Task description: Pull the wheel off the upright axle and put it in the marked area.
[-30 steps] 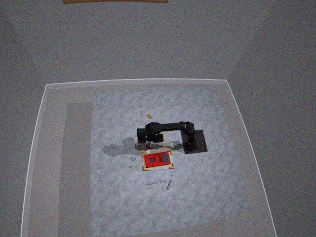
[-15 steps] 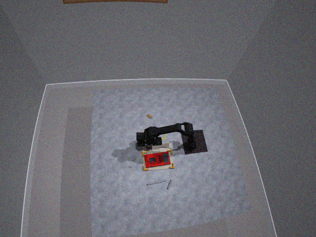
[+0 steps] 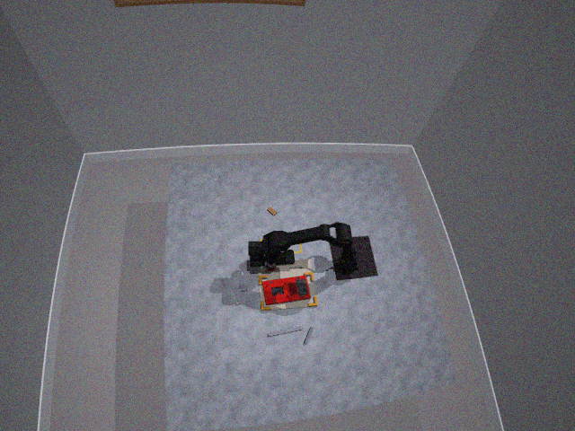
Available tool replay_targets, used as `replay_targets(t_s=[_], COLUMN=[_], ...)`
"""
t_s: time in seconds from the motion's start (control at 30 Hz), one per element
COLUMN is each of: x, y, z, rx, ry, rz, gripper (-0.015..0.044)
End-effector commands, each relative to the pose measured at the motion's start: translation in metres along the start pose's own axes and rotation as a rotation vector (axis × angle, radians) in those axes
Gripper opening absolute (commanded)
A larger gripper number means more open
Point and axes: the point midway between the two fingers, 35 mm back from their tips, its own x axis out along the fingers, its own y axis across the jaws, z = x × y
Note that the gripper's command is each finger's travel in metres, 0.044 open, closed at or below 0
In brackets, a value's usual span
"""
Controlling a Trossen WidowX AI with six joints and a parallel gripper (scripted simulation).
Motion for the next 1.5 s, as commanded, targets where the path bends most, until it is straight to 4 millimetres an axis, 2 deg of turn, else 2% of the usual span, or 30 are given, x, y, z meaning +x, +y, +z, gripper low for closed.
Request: replay_targets(t_s=[0.0,0.23,0.43,1.47], x=[0.000,0.000,-0.001,-0.011], y=[0.000,0.000,0.000,0.000], z=[0.000,0.000,0.000,0.000], rx=[0.000,0.000,0.000,-0.001], ry=[0.000,0.000,0.000,-0.001], rz=[0.000,0.000,0.000,-0.002], gripper=[0.0201,0.0155,0.0000,0.0000])
